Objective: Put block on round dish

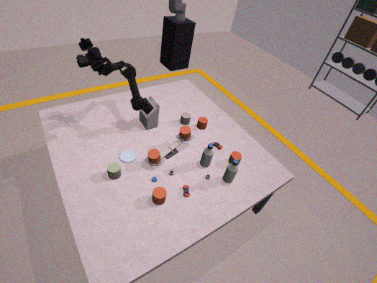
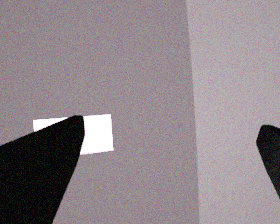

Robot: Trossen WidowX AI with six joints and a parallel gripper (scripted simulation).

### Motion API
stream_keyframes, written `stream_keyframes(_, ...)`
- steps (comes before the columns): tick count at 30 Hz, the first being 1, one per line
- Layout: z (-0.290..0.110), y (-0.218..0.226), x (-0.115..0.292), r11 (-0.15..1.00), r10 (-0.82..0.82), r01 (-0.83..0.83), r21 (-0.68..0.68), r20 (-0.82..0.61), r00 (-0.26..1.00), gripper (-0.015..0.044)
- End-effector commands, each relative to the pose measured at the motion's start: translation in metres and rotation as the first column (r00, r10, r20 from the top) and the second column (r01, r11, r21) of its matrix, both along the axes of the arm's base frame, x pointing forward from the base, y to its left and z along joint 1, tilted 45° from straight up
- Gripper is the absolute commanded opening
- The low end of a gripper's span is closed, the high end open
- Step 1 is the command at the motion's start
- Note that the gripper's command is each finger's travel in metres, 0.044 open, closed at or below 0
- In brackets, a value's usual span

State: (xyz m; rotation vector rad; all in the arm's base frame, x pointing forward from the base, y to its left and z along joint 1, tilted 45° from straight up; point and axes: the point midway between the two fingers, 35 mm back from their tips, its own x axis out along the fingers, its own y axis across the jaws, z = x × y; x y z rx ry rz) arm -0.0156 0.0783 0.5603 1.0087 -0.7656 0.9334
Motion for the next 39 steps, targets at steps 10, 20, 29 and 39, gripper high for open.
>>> stream_keyframes(10,-0.012,-0.016,0.037,0.998,0.054,-0.050,0.034,-0.134,0.990,0.0440)
stream_keyframes(20,-0.026,-0.045,0.089,0.992,0.040,-0.004,0.130,-0.273,0.961,0.0440)
stream_keyframes(29,-0.051,-0.059,0.135,0.975,0.097,-0.004,0.222,-0.411,0.906,0.0440)
stream_keyframes(39,-0.085,-0.065,0.183,0.973,0.058,0.081,0.217,-0.565,0.823,0.0440)
